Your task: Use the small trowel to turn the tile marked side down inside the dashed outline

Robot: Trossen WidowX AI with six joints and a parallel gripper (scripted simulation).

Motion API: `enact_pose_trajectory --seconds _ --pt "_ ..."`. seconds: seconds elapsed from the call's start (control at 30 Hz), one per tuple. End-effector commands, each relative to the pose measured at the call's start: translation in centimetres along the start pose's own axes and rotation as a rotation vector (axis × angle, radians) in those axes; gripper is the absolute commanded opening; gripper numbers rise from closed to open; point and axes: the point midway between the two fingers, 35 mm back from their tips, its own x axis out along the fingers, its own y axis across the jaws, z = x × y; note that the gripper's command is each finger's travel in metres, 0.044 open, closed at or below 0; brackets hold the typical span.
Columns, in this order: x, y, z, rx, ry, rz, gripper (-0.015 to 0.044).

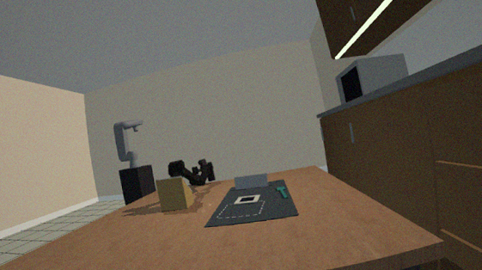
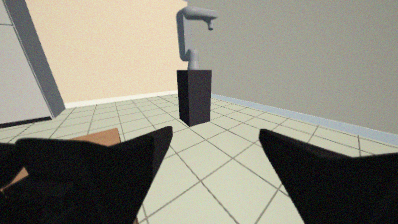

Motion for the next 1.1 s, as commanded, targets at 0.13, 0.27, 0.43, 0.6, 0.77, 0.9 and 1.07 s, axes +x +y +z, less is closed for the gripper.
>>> enact_pose_trajectory --seconds 0.13,0.27,0.43,0.6,0.77,0.9,1.07 --pt "0.5 0.8 1.7 0.054 -0.032 0.015 0.0269" --pt "1.8 2.0 5.6 0.048 -0.114 0.019 0.0164" --pt "3.1 3.7 11.1 0.022 -0.236 0.016 0.01" --pt "3.6 5.4 16.7 0.005 -0.364 0.01 0.01" --pt "3.2 7.4 21.7 0.017 -0.491 0.029 0.01" --pt "2.4 8.6 26.1 0.017 -0.601 0.024 0.01" --pt "1.0 9.0 29.7 0.038 -0.712 -0.009 0.01"
